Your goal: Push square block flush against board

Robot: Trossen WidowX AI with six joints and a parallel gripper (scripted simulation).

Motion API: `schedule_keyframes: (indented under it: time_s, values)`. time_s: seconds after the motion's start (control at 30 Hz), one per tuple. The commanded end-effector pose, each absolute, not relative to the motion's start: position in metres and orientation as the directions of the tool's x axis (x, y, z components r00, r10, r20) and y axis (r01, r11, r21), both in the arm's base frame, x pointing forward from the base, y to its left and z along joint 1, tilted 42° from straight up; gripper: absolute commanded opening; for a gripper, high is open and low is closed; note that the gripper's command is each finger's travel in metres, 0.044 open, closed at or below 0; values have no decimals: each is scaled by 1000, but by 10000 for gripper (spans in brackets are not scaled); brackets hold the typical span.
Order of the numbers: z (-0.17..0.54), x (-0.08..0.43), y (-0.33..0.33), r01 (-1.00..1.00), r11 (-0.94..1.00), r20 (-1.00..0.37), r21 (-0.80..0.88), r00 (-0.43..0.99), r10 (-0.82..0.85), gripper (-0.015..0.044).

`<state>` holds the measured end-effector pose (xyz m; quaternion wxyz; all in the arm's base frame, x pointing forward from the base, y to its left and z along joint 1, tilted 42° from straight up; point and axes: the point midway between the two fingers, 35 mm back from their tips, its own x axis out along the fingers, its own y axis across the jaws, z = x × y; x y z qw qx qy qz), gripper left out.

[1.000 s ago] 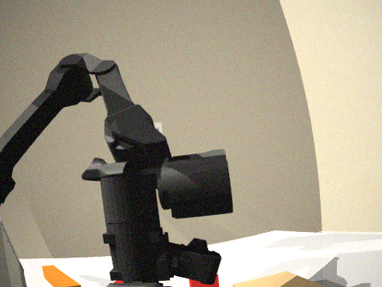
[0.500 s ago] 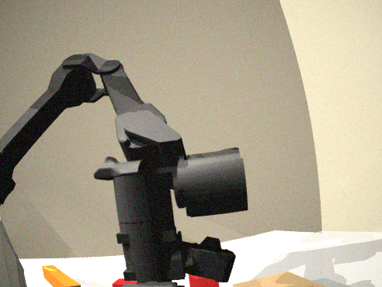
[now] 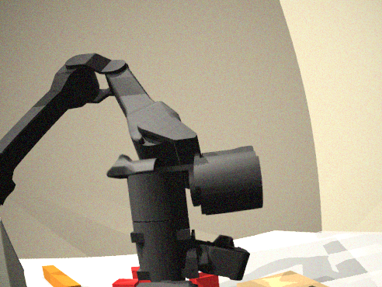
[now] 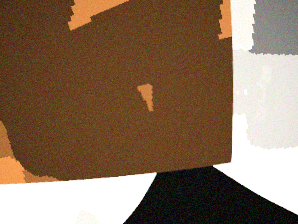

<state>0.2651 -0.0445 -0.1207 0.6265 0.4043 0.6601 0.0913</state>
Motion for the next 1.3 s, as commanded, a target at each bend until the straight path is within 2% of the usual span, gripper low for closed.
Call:
schedule_keyframes:
  time_s: [0.0,0.33,1.27]
  values:
    - [-121,272,-47,418,656,-753,629,118,647,0]
    - [-122,278,-49,418,656,-753,629,118,647,0]
    - [-116,238,-32,420,655,-753,628,116,648,0]
